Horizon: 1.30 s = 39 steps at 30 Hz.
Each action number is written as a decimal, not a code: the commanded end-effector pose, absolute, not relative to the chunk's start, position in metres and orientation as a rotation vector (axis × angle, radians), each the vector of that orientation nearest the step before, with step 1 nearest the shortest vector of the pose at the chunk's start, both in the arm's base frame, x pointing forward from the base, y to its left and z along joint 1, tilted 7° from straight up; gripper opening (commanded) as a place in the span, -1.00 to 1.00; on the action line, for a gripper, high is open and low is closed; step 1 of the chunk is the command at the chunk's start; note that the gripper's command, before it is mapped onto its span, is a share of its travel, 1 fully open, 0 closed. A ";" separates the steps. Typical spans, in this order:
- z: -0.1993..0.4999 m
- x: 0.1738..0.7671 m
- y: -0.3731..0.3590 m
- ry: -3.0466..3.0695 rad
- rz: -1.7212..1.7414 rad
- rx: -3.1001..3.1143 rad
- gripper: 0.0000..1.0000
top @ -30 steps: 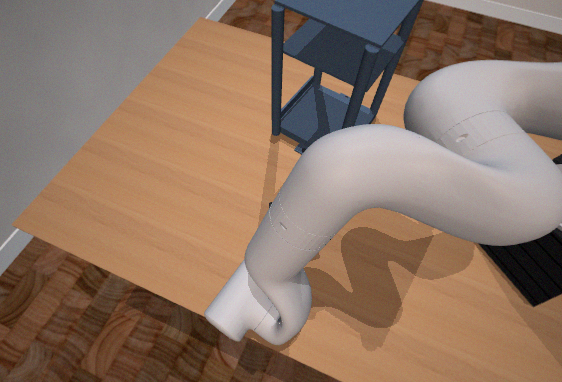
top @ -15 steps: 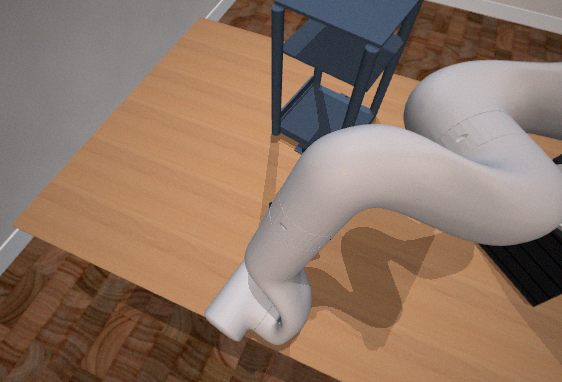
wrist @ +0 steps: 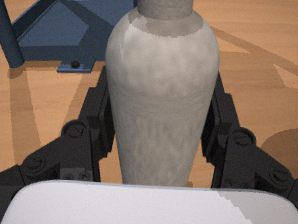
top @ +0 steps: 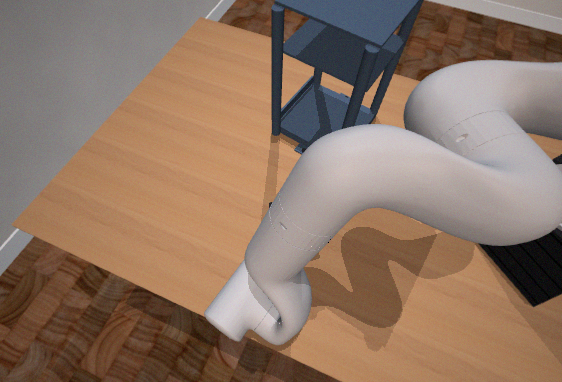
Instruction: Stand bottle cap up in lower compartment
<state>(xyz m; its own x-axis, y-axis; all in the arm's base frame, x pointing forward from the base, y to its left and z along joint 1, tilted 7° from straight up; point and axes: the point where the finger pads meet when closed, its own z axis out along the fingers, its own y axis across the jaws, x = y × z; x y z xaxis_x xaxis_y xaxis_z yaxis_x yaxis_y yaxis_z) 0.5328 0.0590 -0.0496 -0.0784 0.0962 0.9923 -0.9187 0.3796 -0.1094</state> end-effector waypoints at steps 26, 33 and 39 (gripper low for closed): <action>-0.006 0.530 0.064 -1.383 1.016 0.811 -1.00; 0.006 0.529 0.065 -1.383 1.016 0.811 -1.00; 0.007 0.529 0.065 -1.383 1.016 0.811 -1.00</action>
